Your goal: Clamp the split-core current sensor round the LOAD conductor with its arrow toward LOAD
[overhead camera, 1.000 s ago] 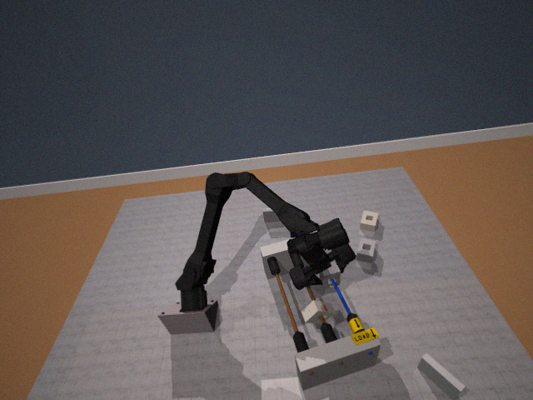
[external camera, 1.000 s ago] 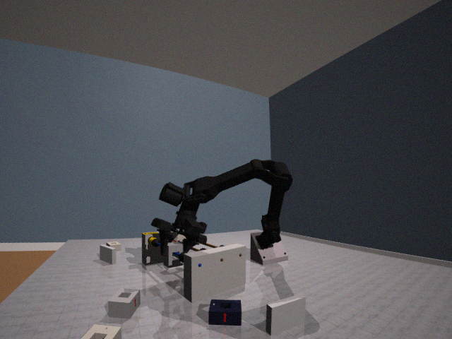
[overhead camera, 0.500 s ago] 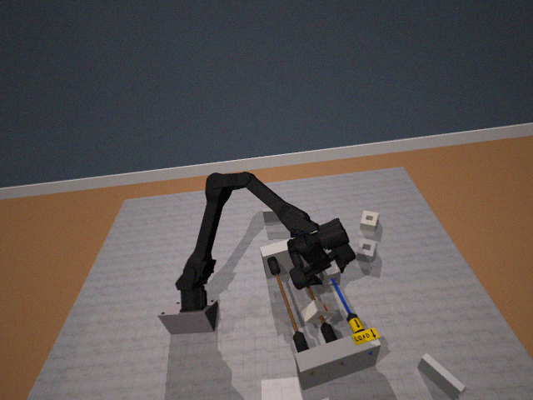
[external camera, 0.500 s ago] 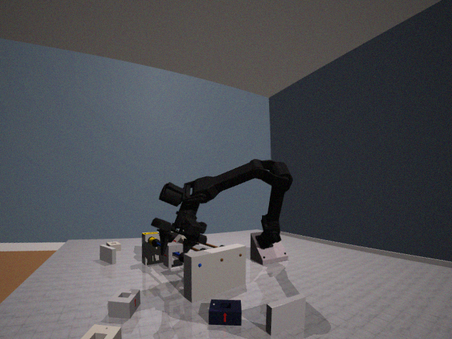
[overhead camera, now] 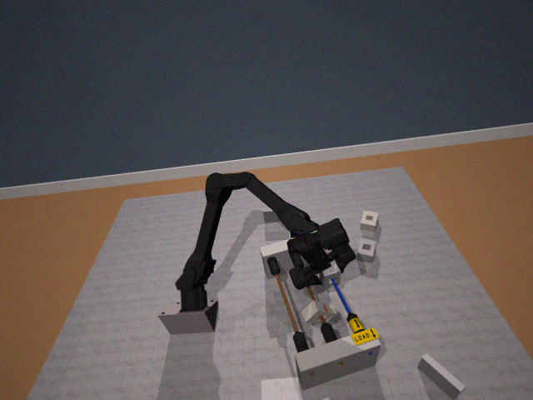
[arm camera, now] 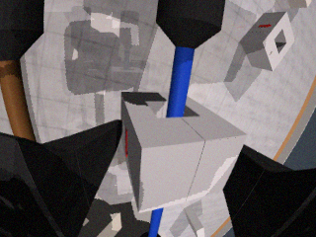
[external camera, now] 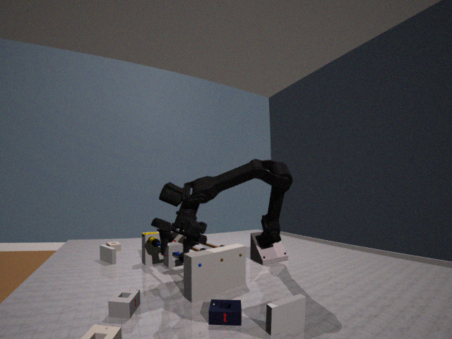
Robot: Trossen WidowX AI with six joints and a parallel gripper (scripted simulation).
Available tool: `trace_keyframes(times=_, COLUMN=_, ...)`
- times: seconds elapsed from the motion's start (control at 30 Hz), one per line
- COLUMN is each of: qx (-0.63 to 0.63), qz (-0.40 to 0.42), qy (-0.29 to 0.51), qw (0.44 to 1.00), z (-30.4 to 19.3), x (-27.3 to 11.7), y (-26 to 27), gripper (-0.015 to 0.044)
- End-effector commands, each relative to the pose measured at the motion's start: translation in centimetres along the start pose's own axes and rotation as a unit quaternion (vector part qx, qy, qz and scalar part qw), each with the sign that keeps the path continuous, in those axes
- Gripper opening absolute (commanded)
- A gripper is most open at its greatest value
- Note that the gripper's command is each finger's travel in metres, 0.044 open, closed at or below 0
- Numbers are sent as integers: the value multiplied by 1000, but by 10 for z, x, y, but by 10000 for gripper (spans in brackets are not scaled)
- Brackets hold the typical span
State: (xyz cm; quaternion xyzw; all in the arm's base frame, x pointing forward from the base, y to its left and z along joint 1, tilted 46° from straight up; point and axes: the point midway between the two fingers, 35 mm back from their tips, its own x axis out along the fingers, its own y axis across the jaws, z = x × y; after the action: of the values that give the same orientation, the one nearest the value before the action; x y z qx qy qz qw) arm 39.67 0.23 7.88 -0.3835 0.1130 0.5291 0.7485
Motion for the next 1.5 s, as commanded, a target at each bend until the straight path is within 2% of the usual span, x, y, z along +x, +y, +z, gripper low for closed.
trace_keyframes(times=0.0, qx=0, qz=0, qy=0, qw=1000, z=0, x=0, y=0, gripper=129)
trace_keyframes(times=0.1, qx=0, qz=0, qy=0, qw=1000, z=0, x=0, y=0, gripper=109)
trace_keyframes(times=0.23, qx=1, qz=16, qy=0, qw=1000, z=-1, x=-1, y=-1, gripper=4)
trace_keyframes(times=0.27, qx=1, qz=23, qy=0, qw=1000, z=-1, x=-2, y=-1, gripper=0)
trace_keyframes(times=1.2, qx=2, qz=17, qy=-2, qw=1000, z=0, x=4, y=2, gripper=0)
trace_keyframes(times=1.47, qx=0, qz=15, qy=-1, qw=1000, z=0, x=0, y=0, gripper=210)
